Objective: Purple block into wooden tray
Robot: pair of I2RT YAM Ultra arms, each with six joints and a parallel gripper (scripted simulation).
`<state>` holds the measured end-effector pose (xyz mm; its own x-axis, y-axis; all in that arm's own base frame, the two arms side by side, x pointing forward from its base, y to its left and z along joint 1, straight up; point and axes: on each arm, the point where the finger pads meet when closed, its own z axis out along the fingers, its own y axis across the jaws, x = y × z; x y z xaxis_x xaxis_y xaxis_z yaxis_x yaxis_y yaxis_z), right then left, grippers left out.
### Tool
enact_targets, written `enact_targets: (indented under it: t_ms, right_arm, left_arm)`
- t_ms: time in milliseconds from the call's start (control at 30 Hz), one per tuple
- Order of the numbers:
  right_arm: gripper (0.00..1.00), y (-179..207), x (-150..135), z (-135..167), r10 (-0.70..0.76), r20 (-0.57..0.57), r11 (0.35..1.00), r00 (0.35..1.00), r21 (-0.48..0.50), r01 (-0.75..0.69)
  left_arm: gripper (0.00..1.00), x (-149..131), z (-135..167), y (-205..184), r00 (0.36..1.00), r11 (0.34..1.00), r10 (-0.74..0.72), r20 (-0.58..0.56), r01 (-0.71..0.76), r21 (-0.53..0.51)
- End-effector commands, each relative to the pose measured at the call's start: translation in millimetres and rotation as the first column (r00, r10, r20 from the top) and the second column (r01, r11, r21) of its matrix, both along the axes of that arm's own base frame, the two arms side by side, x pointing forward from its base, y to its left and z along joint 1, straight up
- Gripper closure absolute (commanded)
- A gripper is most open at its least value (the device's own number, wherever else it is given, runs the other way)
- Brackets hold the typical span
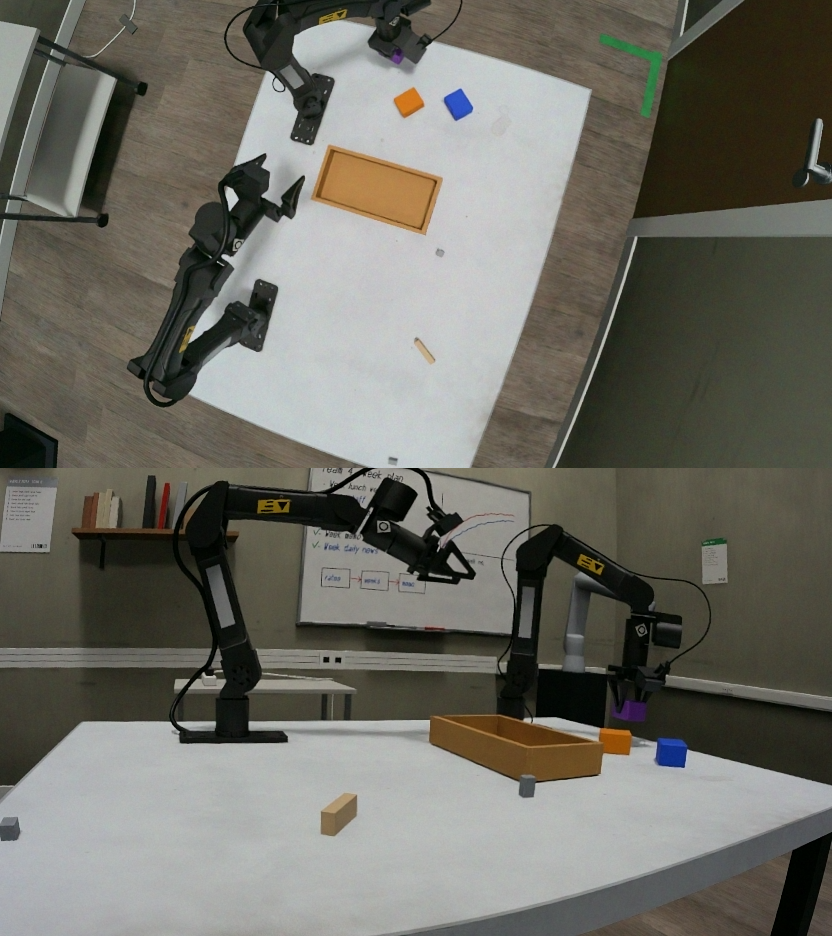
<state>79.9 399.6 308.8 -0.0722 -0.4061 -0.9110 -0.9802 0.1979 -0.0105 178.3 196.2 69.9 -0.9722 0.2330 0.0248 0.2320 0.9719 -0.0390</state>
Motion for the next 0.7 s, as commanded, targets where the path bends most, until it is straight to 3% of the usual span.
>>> enact_targets:
  t_ms: [0,400,667]
  right_arm:
    - [0.0,-24,6,8,-0.028,0.004,1.0,1.0,0.003,0.028]
    - [0.0,-168,15,-15,-0.185,0.005,0.983,0.983,0.005,0.185]
    - [0.0,-200,13,-30,-0.232,0.008,0.972,0.973,0.017,0.232]
  left_arm:
    - [0.53,-1,27,-6,0.999,0.999,0.043,0.005,-0.043,0.005]
    - [0.53,27,37,-124,0.995,0.995,0.099,0.032,-0.1,0.026]
    - [0.53,42,41,-182,0.993,0.993,0.11,0.044,-0.111,0.031]
